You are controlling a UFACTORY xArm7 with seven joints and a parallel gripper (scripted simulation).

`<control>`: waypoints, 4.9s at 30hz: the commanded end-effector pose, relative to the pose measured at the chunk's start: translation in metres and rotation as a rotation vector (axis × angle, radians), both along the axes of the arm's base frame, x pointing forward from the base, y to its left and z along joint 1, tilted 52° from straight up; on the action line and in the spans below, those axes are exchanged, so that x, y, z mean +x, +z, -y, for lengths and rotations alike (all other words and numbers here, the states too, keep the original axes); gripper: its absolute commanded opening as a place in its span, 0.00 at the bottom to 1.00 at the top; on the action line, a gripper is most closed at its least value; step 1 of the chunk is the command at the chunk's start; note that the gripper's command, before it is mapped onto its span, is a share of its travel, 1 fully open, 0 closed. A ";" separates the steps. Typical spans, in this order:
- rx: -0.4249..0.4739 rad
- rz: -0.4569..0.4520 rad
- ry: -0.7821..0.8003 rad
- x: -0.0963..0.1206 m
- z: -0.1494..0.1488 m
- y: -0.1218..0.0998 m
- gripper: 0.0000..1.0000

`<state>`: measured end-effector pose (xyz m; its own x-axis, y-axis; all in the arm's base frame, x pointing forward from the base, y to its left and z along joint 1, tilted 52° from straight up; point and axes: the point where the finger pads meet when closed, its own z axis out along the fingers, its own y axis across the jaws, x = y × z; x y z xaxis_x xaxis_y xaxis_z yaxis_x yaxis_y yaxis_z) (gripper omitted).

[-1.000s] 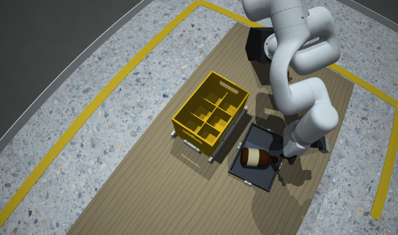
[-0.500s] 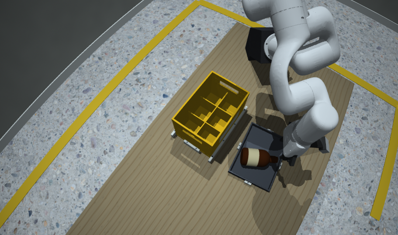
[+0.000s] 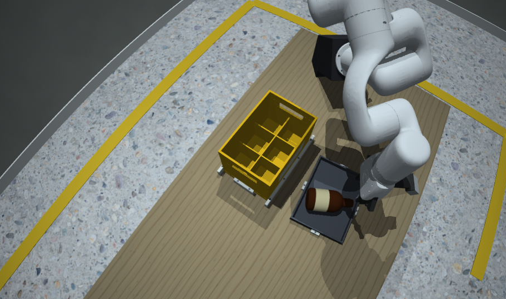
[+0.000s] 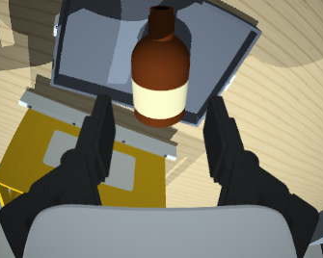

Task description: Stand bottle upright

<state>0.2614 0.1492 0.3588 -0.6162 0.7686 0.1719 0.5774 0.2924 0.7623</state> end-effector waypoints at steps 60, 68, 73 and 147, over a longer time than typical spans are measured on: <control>0.002 0.002 -0.001 0.063 -0.066 -0.071 0.65; 0.002 0.002 -0.001 0.064 -0.066 -0.071 0.65; 0.002 0.002 -0.001 0.064 -0.066 -0.071 0.65; 0.002 0.002 -0.001 0.079 -0.082 -0.088 0.65</control>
